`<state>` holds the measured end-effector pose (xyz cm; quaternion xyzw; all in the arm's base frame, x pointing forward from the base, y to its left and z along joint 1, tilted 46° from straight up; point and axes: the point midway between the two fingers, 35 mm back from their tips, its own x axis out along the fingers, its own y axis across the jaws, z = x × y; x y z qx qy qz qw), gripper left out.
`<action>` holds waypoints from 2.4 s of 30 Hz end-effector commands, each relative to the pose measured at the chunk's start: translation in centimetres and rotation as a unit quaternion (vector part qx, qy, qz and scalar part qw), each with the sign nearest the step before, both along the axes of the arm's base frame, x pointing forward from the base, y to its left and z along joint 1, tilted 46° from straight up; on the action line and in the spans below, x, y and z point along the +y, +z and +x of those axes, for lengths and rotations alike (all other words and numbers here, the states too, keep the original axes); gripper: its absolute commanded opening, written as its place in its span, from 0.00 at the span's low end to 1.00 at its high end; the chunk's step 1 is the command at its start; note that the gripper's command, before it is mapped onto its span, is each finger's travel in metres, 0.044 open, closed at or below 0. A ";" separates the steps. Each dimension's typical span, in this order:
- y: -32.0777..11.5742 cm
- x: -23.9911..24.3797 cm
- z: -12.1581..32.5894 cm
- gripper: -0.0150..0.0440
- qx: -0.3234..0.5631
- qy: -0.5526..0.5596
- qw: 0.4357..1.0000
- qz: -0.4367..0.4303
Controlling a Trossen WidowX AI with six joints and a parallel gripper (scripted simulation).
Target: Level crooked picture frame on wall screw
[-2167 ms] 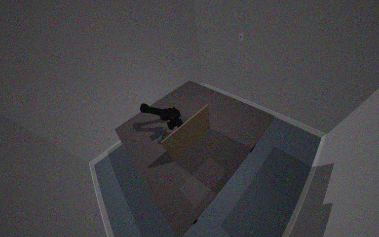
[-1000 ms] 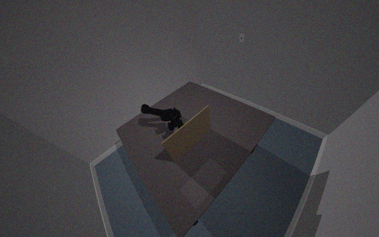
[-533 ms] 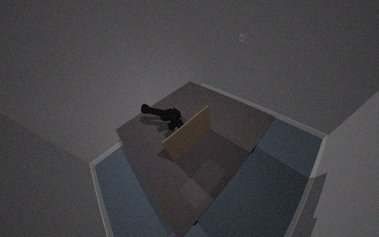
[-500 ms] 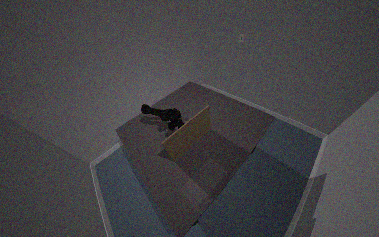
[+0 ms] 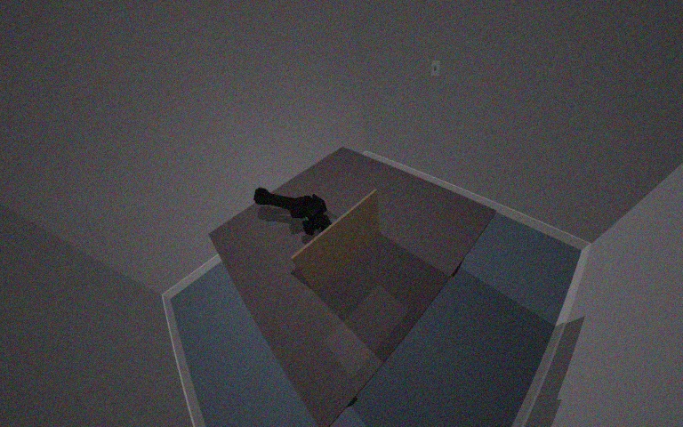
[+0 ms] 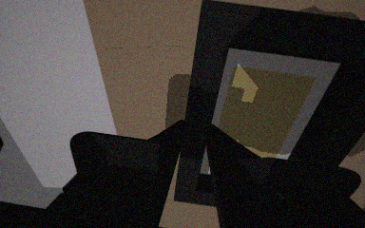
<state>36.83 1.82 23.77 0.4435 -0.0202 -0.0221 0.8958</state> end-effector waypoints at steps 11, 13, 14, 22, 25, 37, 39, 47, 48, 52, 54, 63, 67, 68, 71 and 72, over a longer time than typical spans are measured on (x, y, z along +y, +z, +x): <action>-0.1 0.7 0.0 0.25 -0.004 0.005 1.000 -0.001; -0.1 0.7 0.0 0.25 -0.004 0.005 1.000 -0.001; -0.1 0.7 0.0 0.25 -0.004 0.005 1.000 -0.001; -0.2 0.7 0.0 0.25 -0.004 0.005 1.000 -0.001; -0.2 0.6 0.0 0.25 -0.004 0.005 1.000 -0.001; -0.6 0.4 0.0 0.25 -0.004 0.005 1.000 -0.001; -0.6 0.3 0.0 0.25 -0.004 0.005 1.000 -0.001; -0.7 0.2 0.0 0.25 -0.001 0.001 1.000 0.000; -0.7 0.2 0.0 0.25 -0.001 0.001 1.000 0.000; -0.7 0.2 0.0 0.25 -0.001 0.002 1.000 -0.002; -0.8 0.2 0.0 0.25 -0.001 0.002 1.000 -0.003; -0.8 0.2 0.0 0.25 0.001 0.001 1.000 -0.030; -0.8 0.2 0.0 0.25 0.001 0.001 0.999 -0.042; -0.8 0.2 0.0 0.25 0.001 0.001 0.999 -0.044; -0.7 0.2 0.0 0.25 0.002 0.000 0.999 -0.052; -0.7 0.2 0.0 0.25 0.002 0.000 0.998 -0.055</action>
